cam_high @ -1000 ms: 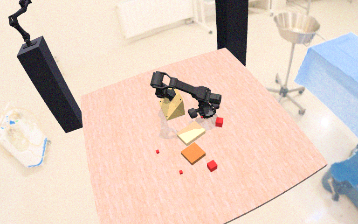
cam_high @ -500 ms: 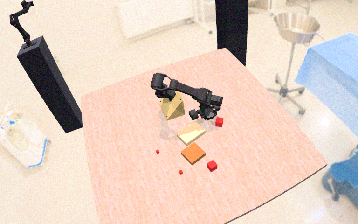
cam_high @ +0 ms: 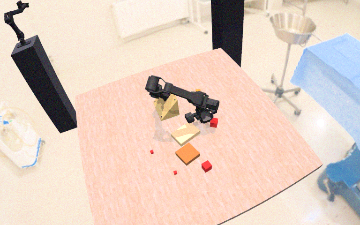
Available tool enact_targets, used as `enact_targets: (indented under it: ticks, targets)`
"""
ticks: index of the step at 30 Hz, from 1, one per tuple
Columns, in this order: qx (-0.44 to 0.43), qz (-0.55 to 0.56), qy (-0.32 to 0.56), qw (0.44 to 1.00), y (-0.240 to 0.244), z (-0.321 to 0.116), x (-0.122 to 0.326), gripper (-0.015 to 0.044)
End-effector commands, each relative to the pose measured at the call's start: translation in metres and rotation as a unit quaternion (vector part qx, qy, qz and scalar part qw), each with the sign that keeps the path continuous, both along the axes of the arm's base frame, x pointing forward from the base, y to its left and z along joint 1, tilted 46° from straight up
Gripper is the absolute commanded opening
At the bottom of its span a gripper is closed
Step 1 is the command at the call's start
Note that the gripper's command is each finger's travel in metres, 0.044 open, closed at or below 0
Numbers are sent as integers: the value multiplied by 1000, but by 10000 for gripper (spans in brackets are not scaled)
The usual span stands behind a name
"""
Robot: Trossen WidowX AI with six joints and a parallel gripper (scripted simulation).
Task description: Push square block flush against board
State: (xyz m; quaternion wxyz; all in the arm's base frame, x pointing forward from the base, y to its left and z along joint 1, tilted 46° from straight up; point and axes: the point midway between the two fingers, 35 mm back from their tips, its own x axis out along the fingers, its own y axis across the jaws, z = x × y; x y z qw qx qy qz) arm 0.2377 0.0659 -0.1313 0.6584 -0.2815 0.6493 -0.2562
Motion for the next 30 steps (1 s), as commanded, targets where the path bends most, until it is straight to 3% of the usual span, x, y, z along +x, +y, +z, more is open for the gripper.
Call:
enact_targets:
  ticks: [1,12,30]
  targets:
    - [-2,3,0,1000,0,1,7,0]
    - [0,3,0,1000,40,39,3,0]
    - [23,-137,-140,980,-2,88,42,0]
